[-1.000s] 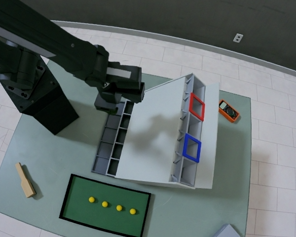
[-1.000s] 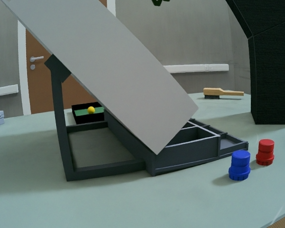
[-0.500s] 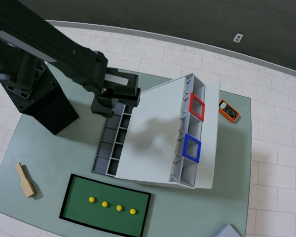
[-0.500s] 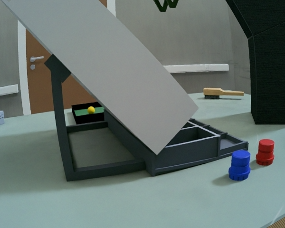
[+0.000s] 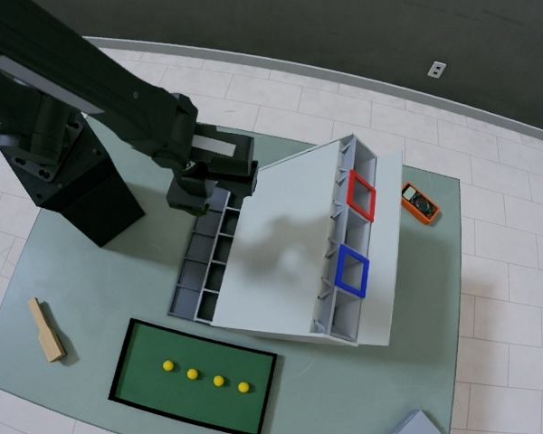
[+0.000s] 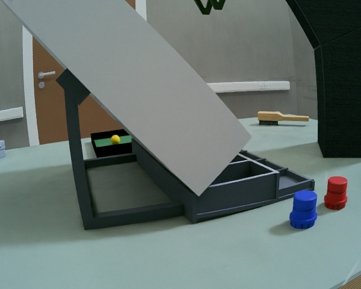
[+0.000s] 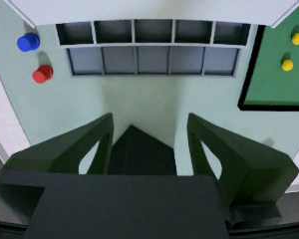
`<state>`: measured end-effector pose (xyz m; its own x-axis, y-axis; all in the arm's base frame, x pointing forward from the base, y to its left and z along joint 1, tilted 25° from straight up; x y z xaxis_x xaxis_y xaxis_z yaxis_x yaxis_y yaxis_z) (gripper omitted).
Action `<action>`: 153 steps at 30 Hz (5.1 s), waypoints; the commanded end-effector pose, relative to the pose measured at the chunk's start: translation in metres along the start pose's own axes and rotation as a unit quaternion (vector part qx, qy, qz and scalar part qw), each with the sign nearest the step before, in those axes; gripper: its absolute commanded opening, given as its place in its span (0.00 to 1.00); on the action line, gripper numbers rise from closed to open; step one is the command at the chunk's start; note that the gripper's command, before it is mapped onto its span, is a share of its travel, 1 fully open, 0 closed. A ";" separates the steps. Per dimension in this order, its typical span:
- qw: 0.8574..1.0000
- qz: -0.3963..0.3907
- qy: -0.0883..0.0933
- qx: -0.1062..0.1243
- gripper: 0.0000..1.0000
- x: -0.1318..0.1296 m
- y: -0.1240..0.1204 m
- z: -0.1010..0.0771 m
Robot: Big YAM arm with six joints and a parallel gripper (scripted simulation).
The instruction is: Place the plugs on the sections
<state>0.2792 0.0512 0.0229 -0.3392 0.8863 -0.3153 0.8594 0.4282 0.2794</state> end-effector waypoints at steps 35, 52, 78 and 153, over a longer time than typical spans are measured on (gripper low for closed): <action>1.000 0.001 -0.001 -0.005 0.59 -0.001 0.004 -0.001; 1.000 0.001 -0.001 -0.005 0.59 -0.001 0.004 -0.001; 1.000 0.001 -0.001 -0.005 0.59 -0.001 0.004 -0.001; 1.000 0.001 -0.001 -0.005 0.80 -0.001 0.004 -0.001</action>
<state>0.2791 0.0512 0.0229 -0.3392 0.8863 -0.3153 0.8594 0.4282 0.2793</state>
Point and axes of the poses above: the point where the finger pads meet when closed, its own z axis out along the fingers, its own x axis across the jaws, y = z × x, the point moved 4 cm from there along -z, back along the fingers, and after that the axes turned 13 degrees about -z, right-handed, at the moved point
